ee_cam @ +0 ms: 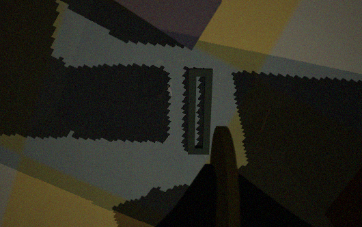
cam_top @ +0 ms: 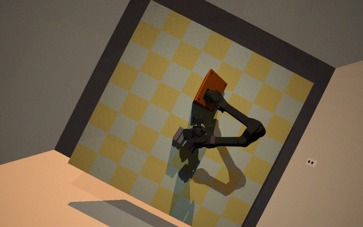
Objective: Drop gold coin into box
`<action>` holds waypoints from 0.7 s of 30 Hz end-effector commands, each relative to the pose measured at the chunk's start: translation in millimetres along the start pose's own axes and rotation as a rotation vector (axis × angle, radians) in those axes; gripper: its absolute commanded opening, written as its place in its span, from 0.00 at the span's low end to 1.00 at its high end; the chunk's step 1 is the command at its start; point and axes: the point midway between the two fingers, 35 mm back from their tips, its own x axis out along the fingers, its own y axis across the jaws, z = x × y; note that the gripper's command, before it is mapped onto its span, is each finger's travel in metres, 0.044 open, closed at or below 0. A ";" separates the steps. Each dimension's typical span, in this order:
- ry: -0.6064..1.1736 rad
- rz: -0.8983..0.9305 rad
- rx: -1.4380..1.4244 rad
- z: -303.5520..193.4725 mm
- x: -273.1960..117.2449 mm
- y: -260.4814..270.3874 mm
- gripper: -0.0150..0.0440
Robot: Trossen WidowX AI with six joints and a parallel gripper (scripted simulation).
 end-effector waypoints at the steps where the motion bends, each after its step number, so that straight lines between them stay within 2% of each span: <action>1: 0.001 0.010 -0.032 -0.8 -5.1 3.8 0.25; 21: -0.002 0.010 -0.704 -6.5 -5.4 2.3 0.25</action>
